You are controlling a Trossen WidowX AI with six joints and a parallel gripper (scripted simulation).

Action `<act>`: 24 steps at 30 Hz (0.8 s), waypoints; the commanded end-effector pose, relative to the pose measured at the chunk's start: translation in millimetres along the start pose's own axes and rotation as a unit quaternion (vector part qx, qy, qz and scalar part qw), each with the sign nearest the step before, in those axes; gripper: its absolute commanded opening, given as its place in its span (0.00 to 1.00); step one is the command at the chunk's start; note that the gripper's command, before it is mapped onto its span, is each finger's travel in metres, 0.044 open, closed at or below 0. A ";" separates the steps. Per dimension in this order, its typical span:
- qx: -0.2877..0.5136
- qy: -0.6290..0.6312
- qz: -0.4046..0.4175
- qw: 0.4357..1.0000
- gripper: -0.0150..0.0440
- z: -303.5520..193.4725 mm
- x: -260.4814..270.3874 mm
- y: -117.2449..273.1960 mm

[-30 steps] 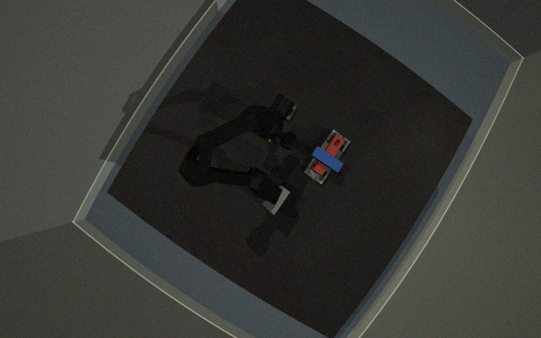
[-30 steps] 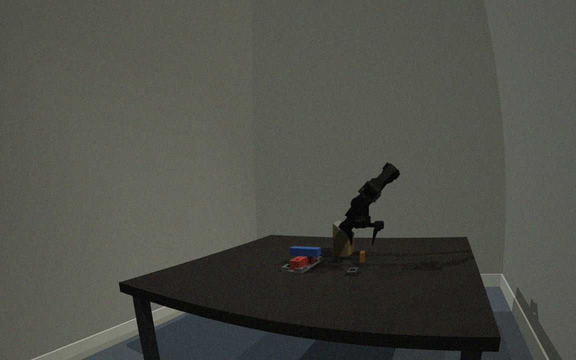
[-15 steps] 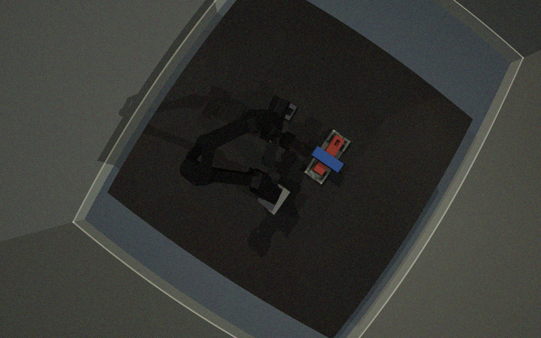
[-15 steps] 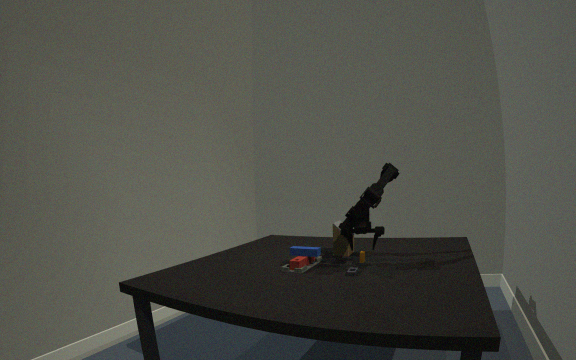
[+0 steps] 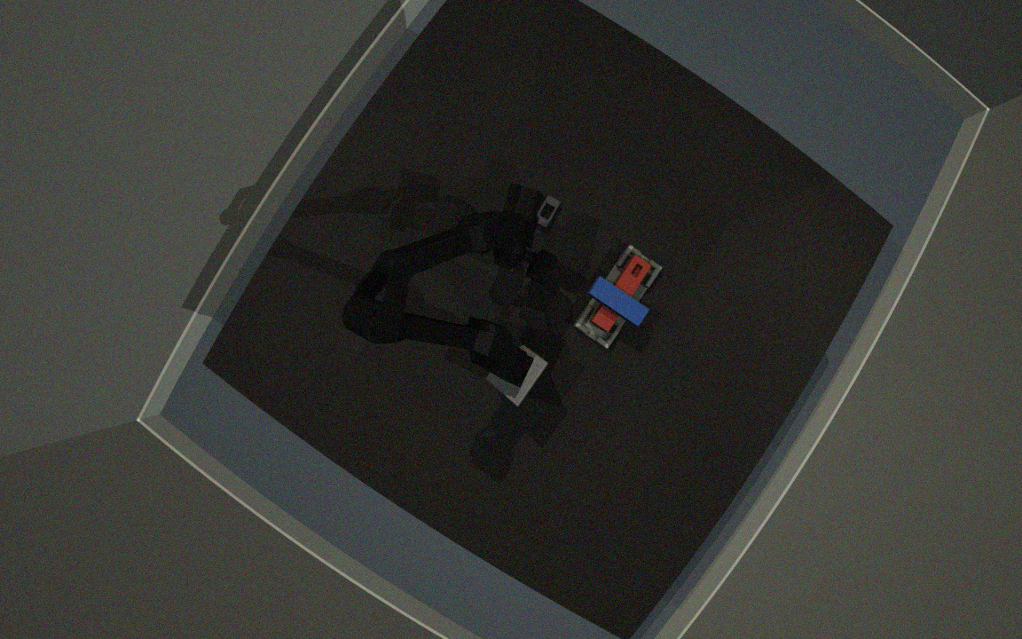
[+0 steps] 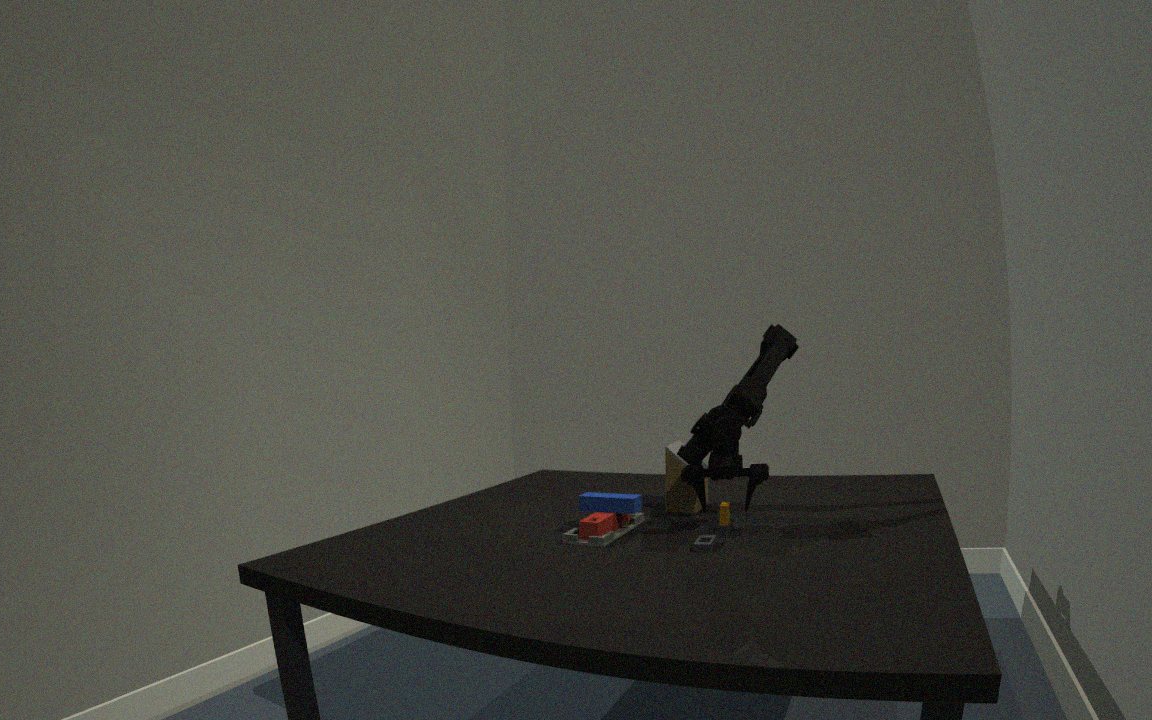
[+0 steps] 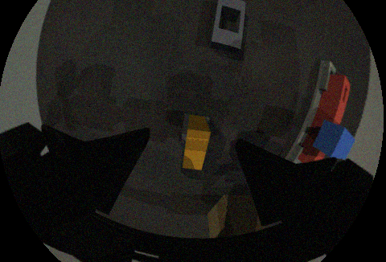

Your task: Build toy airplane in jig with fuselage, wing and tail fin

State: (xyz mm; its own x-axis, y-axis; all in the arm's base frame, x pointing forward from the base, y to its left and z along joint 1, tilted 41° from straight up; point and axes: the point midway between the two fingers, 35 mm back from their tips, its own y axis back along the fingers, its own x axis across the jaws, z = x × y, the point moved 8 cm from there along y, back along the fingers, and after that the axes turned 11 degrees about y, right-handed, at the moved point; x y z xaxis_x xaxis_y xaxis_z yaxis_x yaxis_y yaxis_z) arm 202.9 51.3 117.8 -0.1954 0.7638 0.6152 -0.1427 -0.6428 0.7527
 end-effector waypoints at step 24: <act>0.005 -0.006 0.000 1.000 0.42 -3.6 -0.6 -21.8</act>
State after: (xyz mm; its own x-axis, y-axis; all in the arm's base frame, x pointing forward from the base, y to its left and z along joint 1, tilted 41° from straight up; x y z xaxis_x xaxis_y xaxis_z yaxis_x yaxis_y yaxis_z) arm 202.6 64.8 101.4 -0.1893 0.7609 0.6207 -0.1340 -0.6462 0.7513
